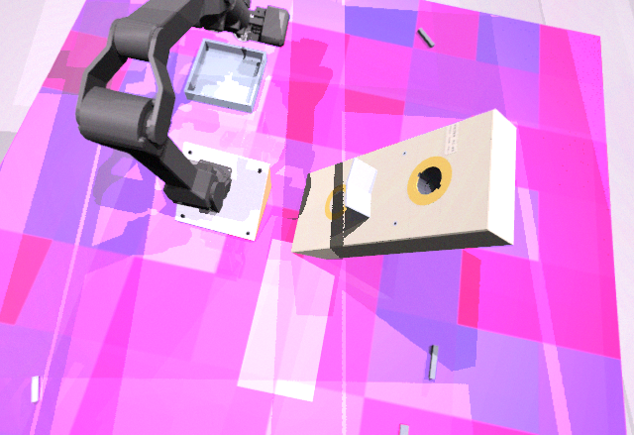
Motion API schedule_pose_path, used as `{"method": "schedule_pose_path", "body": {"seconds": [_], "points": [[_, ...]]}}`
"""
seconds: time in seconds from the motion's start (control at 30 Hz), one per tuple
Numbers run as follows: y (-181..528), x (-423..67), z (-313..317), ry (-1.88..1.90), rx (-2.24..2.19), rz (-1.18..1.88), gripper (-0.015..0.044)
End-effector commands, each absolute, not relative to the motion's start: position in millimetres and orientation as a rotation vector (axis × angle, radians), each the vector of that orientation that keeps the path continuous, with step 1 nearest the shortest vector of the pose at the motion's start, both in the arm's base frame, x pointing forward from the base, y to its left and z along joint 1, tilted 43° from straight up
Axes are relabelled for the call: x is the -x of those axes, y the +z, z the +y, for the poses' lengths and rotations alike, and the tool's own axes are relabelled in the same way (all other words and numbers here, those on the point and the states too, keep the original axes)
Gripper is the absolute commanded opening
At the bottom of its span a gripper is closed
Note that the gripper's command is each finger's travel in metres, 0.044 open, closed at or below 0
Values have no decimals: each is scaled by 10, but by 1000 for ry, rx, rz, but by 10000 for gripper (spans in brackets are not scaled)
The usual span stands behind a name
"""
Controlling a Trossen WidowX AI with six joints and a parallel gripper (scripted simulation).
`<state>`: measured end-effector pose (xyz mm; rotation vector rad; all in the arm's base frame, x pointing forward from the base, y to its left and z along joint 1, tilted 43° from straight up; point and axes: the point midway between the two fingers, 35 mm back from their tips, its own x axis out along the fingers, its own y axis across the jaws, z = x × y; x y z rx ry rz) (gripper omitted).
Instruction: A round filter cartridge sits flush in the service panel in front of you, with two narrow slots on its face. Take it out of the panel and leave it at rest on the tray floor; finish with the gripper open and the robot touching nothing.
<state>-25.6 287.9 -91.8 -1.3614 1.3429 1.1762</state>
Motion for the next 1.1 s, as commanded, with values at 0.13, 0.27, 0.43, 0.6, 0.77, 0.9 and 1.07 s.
{"method": "schedule_pose_path", "body": {"seconds": [0.13,0.27,0.43,0.6,0.77,0.9,1.07], "points": [[-1153,638,2544,1356,1427,1354,0],[-1213,744,2428,1412,1446,1356,0],[-1295,747,2374,1412,1446,1356,0],[-1546,749,2176,1412,1446,1356,0],[-1752,740,1959,1412,1447,1357,0],[-1778,738,1928,1412,1447,1357,0],[-1756,723,1938,1402,1459,1360,131]]}}
